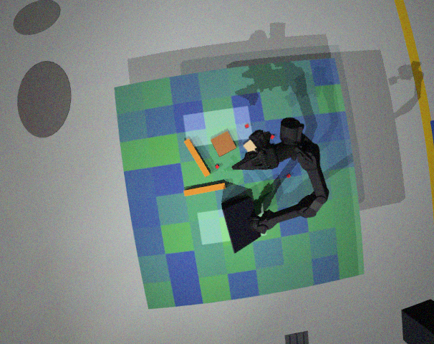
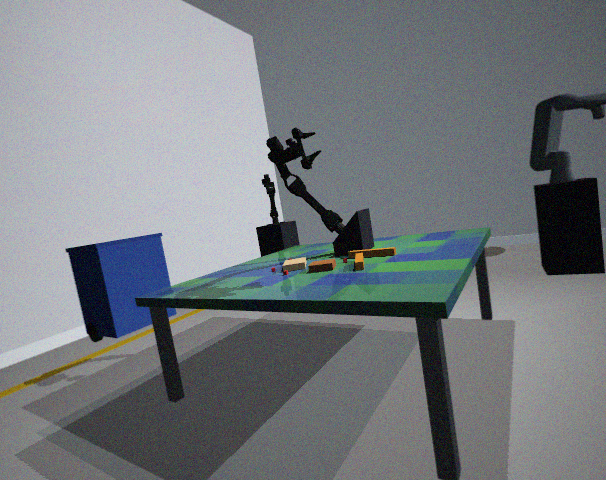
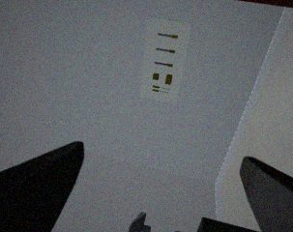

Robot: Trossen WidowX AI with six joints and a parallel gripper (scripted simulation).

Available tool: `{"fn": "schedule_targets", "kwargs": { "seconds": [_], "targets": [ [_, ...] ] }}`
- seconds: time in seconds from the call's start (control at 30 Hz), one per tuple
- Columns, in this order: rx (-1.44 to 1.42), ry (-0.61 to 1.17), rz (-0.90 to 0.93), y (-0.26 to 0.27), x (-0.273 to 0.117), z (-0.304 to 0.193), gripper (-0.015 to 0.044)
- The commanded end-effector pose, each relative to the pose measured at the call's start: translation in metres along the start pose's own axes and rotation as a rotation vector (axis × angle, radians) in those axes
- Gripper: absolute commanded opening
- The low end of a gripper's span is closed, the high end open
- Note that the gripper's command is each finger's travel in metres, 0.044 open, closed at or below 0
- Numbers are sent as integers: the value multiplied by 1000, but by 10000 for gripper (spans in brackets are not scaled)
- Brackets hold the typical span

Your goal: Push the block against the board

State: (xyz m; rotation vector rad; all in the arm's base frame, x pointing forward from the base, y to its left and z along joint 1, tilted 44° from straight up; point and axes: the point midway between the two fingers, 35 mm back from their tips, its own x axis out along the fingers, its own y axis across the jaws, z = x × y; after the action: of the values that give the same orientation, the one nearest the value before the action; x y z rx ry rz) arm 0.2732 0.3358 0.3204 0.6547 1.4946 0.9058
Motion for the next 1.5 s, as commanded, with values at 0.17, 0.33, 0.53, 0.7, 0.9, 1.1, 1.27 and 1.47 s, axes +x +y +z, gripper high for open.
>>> {"fn": "schedule_targets", "kwargs": {
  "seconds": [0.17, 0.33, 0.53, 0.7, 0.9, 1.1, 1.27, 1.47],
  "targets": [
    [-12, -11, -30, -10, 4, 5, 242],
    [-56, -41, -134, -43, 16, 20, 111],
    [-128, -58, -255, -82, 26, 34, 0],
    [-192, -58, -356, -114, 32, 43, 0],
    [-271, -37, -492, -154, 38, 51, 0],
    [-351, 7, -628, -195, 40, 56, 0],
    [-418, 61, -739, -228, 39, 57, 0],
    [-499, 147, -867, -266, 36, 56, 0]
  ]
}}
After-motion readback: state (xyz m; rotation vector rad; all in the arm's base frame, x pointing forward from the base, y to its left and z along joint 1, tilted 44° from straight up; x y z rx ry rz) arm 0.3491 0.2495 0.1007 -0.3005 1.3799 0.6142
